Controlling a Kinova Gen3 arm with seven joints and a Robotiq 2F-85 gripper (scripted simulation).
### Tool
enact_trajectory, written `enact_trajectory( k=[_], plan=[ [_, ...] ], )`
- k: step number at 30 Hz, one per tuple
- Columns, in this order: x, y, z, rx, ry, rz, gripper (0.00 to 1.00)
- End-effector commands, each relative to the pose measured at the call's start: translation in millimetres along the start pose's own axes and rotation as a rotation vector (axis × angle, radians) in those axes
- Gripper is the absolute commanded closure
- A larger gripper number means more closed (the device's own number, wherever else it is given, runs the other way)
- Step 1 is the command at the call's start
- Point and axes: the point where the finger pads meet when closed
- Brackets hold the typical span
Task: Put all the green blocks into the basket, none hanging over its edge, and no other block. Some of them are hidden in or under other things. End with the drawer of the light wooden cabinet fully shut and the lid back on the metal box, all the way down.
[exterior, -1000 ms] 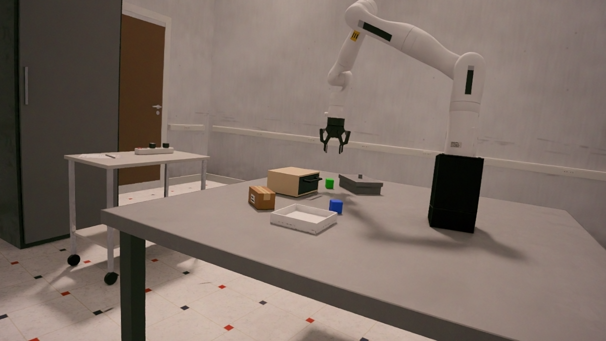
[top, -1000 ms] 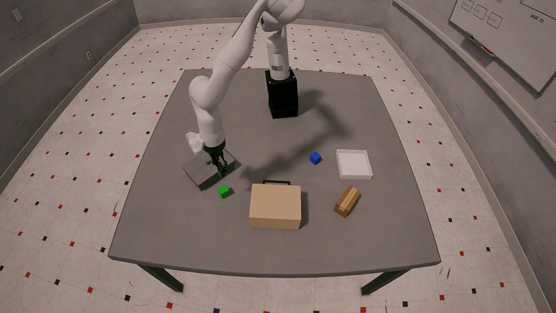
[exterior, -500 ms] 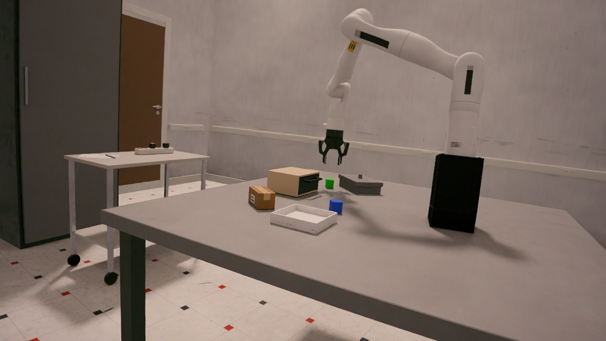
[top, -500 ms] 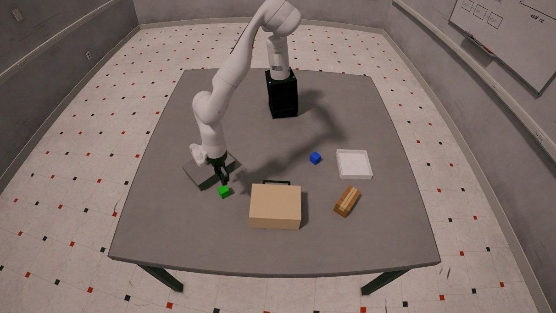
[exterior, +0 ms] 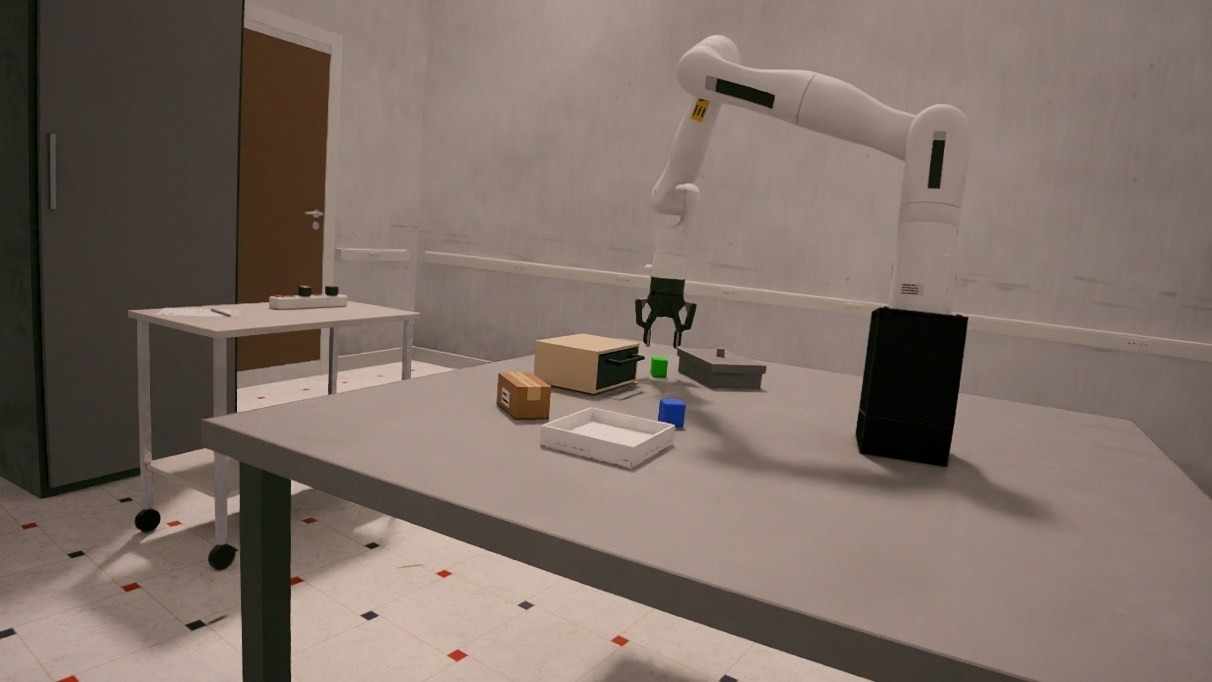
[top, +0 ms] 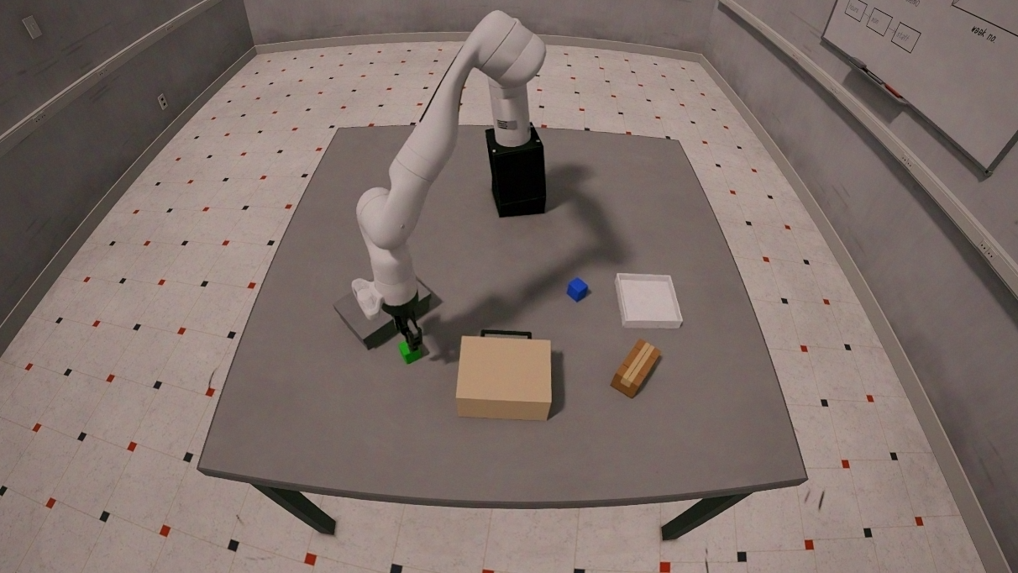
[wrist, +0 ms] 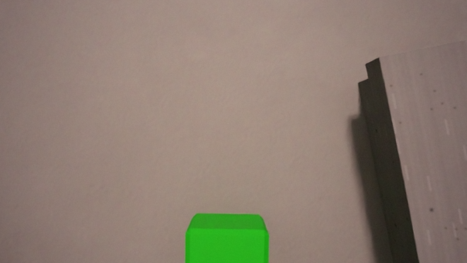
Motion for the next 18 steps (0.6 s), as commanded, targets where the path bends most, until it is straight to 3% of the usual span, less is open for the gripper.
enact_trajectory(
  k=[1, 18],
  plan=[
    [4.6, -0.8, -0.8, 0.0, 0.002, -0.002, 0.33],
    [7.9, -0.8, -0.8, 0.0, 0.002, -0.002, 0.33]
  ],
)
Point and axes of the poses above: the point where the finger pads meet when closed, its own x axis out along the fingers, its own y axis across the jaws, z = x × y, and after that the axes turned 2 degrees about -x, right-handed
